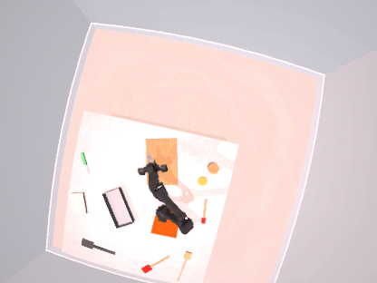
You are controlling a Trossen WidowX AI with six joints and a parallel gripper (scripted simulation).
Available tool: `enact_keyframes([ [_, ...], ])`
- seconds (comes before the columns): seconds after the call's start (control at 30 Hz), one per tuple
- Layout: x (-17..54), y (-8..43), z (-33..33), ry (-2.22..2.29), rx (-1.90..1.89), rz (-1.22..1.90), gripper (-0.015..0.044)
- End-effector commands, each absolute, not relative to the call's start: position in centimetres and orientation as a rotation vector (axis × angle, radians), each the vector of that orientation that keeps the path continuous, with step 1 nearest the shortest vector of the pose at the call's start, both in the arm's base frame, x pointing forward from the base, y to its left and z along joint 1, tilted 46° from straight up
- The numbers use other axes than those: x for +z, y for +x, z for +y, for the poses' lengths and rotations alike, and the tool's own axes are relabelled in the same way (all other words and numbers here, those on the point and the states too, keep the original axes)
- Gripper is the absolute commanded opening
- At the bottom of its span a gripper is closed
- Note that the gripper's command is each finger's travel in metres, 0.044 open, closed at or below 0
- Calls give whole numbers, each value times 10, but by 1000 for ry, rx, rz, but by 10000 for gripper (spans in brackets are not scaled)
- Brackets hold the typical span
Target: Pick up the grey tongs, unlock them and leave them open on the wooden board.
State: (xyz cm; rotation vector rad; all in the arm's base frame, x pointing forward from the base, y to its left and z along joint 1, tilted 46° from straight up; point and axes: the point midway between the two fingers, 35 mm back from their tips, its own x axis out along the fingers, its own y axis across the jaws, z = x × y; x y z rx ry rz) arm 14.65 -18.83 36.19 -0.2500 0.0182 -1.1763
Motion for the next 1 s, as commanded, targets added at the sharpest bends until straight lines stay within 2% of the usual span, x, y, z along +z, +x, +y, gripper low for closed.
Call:
enact_keyframes([
  [0.0,362,141,-182,-288,-1185,-46,-150],
  [0.6,347,111,-159,-410,-1248,-291,-150],
  [0.97,346,109,-158,-413,-1252,-300,-150],
])
